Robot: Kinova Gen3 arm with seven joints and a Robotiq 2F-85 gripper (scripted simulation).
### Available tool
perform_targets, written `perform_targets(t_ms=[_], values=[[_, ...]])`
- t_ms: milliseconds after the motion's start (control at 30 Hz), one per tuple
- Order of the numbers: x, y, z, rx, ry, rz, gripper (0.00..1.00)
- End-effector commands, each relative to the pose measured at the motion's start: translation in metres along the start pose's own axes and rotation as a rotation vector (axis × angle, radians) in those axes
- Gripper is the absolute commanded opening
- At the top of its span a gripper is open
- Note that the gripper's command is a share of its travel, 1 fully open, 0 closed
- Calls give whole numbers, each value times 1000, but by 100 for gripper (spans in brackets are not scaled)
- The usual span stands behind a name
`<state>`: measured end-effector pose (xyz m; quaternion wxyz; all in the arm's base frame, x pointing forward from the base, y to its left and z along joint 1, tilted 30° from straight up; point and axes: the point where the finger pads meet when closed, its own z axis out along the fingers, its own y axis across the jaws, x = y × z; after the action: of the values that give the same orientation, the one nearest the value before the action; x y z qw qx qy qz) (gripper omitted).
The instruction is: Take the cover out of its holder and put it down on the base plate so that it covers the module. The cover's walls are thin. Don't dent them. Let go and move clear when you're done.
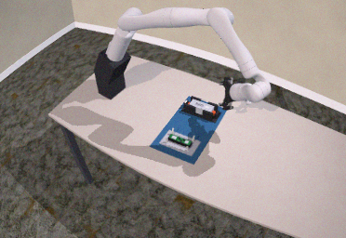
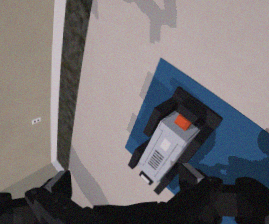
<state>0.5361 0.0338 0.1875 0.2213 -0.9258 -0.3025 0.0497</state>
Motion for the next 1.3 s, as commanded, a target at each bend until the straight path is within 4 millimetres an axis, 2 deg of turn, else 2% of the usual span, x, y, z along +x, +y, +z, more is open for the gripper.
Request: perform_targets(t_ms=[0, 67, 300, 633, 867, 1200, 1267], values=[[-17, -15, -11, -63, 58, 15, 100], [-29, -18, -12, -90, 81, 38, 100], [-29, -18, -12, -90, 81, 38, 100], [-87, -31, -11, -210, 190, 164, 100], [-87, -31, -11, -210, 190, 164, 100], [-144, -45, -13, -335, 300, 276, 100], [-144, -45, -13, -335, 300, 276, 100]])
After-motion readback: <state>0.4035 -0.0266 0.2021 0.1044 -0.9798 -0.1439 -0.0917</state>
